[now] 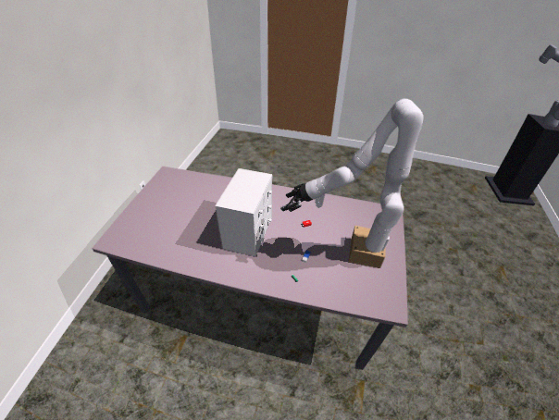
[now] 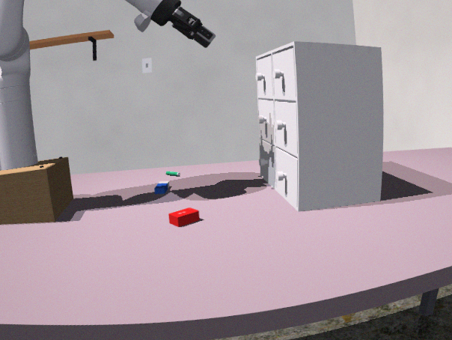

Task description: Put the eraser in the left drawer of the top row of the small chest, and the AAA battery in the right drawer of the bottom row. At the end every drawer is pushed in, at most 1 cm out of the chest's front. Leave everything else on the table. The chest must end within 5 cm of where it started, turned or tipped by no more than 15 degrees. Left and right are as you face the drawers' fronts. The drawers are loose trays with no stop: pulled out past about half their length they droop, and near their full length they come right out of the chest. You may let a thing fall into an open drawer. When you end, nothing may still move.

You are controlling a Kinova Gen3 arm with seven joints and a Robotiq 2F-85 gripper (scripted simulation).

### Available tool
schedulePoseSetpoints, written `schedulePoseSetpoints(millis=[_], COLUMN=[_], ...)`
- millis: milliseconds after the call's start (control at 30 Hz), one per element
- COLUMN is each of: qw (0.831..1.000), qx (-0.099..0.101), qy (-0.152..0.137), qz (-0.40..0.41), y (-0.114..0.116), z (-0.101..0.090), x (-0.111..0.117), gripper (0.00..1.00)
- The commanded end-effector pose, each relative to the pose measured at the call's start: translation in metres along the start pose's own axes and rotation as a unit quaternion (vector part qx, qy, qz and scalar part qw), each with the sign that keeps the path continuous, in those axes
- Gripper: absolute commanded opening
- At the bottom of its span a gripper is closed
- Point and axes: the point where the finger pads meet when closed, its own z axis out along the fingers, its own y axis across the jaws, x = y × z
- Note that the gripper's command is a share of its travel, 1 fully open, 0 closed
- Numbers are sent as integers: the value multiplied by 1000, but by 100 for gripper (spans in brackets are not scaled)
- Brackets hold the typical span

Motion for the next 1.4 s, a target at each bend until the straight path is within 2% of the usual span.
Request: schedulePoseSetpoints(millis=[0, 567, 600, 1367], qw=[1000, 1000, 1000, 1000], qx=[0, 0, 0, 0], qy=[-1, -1, -1, -1], qz=[0, 0, 0, 0], y=[0, 0, 0, 0], z=[0, 0, 0, 1], x=[-1, -1, -1, 0], gripper=[100, 100, 33, 33])
